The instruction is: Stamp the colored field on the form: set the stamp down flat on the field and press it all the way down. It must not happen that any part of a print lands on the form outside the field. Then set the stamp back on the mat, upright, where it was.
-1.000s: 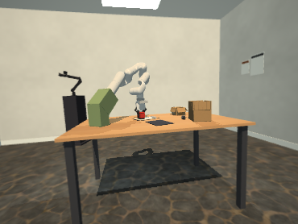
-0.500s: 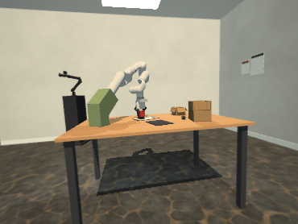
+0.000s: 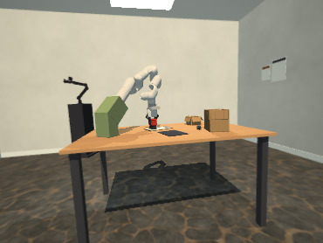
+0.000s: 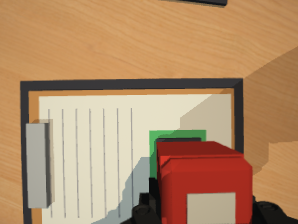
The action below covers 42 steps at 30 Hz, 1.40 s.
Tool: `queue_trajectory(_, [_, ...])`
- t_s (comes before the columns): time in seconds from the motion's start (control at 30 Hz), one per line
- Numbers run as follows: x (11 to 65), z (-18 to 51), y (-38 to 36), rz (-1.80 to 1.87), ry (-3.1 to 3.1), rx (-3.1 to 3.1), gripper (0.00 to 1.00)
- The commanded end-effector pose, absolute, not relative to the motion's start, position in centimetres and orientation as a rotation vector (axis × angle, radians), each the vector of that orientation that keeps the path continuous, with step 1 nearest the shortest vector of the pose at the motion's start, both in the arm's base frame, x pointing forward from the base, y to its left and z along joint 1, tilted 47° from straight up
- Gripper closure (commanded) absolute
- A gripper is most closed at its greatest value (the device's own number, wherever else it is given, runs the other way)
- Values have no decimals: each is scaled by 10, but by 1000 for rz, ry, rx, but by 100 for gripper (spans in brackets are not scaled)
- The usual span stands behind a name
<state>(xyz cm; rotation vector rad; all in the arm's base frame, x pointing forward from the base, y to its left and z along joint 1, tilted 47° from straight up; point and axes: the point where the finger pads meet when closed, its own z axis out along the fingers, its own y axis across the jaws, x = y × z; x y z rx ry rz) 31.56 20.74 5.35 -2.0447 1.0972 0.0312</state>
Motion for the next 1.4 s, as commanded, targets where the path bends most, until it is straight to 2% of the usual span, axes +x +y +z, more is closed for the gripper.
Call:
queue_trajectory(0.0, [316, 54, 207, 30, 1097, -2043, 66])
queue_trajectory(0.93, [307, 80, 181, 29, 1097, -2041, 66])
queue_trajectory(1.07, [333, 80, 173, 30, 1092, -2022, 66])
queue_trajectory(1.37, [449, 50, 94, 41, 1086, -1974, 66])
